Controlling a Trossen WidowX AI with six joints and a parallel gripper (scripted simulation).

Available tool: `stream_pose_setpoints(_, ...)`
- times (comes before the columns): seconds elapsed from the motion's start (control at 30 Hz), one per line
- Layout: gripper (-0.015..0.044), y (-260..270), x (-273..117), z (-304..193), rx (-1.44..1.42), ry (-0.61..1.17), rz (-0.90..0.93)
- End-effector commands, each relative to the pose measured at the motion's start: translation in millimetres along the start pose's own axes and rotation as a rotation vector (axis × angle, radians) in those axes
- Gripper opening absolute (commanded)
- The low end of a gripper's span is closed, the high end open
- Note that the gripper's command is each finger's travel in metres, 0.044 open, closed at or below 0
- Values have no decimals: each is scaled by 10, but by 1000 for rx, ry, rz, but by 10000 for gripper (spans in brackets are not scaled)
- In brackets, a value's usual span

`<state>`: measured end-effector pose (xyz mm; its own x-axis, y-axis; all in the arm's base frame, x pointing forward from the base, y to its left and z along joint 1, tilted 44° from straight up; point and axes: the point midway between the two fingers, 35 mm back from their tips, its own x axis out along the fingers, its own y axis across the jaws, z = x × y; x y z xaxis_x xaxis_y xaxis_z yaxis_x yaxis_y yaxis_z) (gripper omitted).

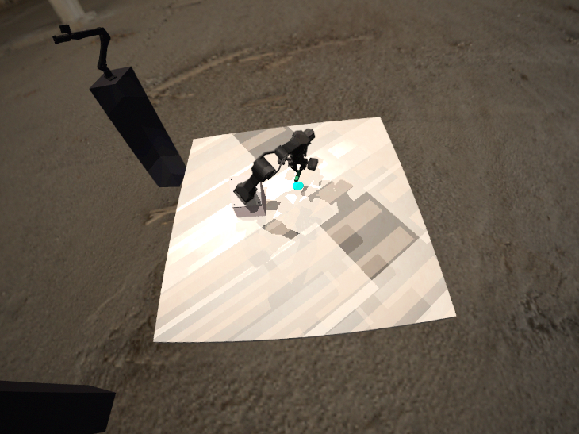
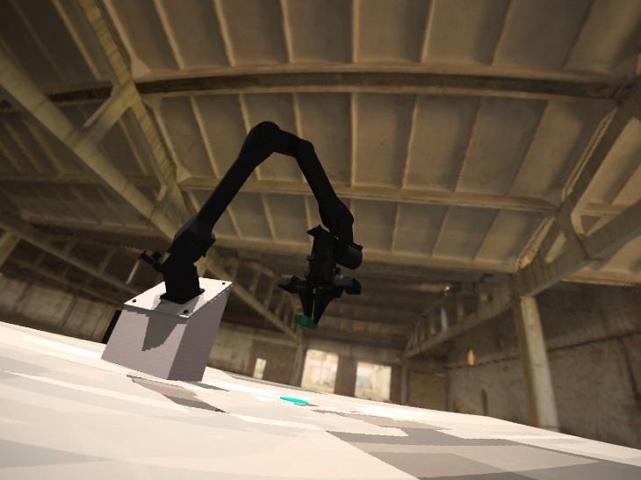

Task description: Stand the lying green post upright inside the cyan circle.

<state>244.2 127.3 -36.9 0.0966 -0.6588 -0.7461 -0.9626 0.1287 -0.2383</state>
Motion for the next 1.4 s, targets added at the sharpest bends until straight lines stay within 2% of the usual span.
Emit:
stream_pose_setpoints(0.0, 23, 90, 24, 116, 4, 8, 2)
stream_pose_setpoints(0.3, 23, 279, 61, 327, 8, 24, -6)
stream_pose_setpoints(1.37, 23, 364, 292, 343, 21, -128, 160)
